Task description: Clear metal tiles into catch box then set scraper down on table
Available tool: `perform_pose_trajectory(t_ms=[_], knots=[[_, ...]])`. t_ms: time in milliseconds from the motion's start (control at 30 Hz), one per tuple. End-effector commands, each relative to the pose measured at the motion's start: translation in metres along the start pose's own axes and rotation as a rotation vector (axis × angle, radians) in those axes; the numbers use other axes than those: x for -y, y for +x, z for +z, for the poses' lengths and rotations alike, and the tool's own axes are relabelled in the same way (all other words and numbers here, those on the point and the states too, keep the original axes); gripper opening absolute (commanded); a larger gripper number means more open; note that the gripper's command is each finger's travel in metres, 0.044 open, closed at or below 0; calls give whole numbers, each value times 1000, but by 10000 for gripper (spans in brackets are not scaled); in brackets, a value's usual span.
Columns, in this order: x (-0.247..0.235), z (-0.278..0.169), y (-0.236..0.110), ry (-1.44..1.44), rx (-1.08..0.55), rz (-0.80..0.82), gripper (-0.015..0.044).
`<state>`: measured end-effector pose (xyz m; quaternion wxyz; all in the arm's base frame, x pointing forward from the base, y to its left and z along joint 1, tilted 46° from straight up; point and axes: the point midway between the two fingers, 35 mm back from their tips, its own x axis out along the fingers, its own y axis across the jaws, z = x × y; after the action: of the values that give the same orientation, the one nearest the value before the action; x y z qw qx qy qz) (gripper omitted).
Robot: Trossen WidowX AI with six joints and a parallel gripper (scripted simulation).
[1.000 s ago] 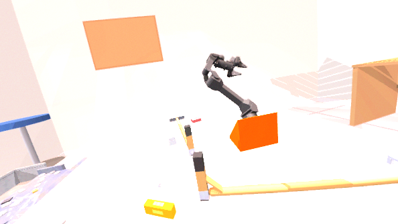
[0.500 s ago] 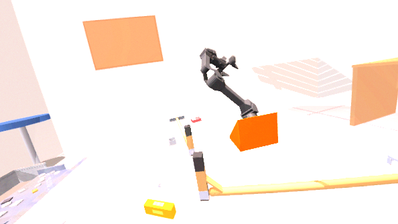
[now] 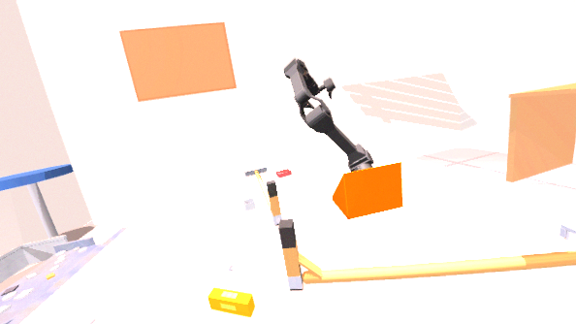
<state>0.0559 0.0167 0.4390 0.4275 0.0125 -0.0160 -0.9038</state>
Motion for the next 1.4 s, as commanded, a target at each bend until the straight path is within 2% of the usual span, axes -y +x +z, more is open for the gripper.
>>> perform_pose_trajectory(t_ms=[0, 767, 1367], knots=[[-10, -4, -23, -70, 58, 117, 440], [-19, -51, -154, -419, 456, 649, 440], [-19, -56, -155, -436, 454, 663, 440]])
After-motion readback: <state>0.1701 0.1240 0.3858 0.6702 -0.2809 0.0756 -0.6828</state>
